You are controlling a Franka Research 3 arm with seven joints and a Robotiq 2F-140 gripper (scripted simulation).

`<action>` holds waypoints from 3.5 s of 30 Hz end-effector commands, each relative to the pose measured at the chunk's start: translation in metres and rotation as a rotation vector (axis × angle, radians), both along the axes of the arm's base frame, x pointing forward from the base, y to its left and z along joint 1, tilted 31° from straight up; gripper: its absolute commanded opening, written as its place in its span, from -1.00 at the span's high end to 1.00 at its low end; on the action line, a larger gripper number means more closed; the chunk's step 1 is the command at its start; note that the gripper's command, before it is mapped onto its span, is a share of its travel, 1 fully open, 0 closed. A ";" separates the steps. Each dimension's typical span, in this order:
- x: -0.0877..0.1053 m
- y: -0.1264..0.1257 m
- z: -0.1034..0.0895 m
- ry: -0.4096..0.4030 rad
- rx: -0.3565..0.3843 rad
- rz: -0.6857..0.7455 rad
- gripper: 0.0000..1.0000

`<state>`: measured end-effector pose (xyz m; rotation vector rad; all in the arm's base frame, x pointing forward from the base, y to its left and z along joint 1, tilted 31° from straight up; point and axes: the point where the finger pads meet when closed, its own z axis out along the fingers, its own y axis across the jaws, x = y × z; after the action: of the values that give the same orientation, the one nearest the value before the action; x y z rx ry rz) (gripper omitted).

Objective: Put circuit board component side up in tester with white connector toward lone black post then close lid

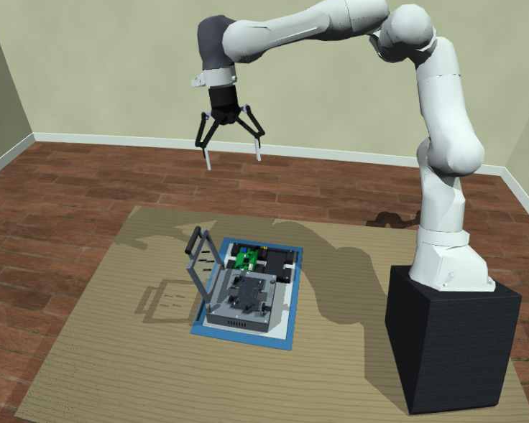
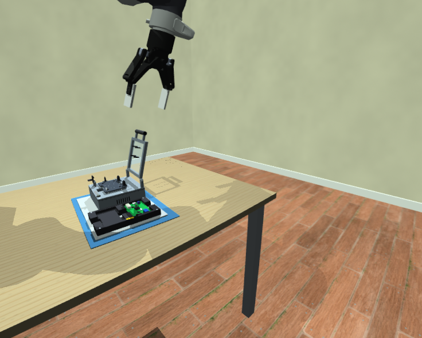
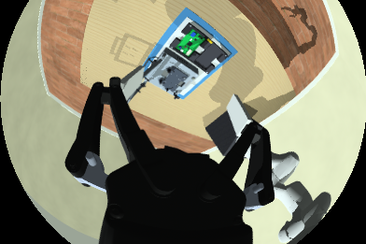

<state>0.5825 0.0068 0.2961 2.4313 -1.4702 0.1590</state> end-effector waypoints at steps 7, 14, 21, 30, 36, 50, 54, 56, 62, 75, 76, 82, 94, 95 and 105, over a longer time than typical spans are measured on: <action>-0.017 -0.005 0.061 0.042 0.191 0.196 -1.00; -0.024 -0.007 0.099 0.009 0.279 0.264 -1.00; -0.028 -0.008 0.108 0.010 0.295 0.383 -1.00; -0.027 -0.010 0.093 0.053 0.255 0.537 -1.00; -0.027 -0.011 0.077 0.102 0.214 0.697 -1.00; -0.027 -0.013 0.048 0.219 0.132 1.024 -1.00; -0.027 -0.013 0.048 0.219 0.132 1.024 -1.00; -0.028 -0.013 0.034 0.274 0.099 1.149 -1.00; -0.028 -0.013 0.034 0.285 0.092 1.188 -1.00; -0.029 -0.011 0.008 0.428 0.019 1.506 -1.00; -0.029 -0.011 0.008 0.428 0.019 1.506 -1.00; -0.030 -0.009 -0.004 0.503 -0.014 1.656 -1.00; -0.032 -0.005 -0.025 0.650 -0.072 1.929 -1.00; -0.032 -0.005 -0.025 0.650 -0.072 1.929 -1.00; -0.035 0.001 -0.042 0.787 -0.117 2.156 -1.00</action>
<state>0.5432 0.0042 0.2556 2.3380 1.3458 -0.2326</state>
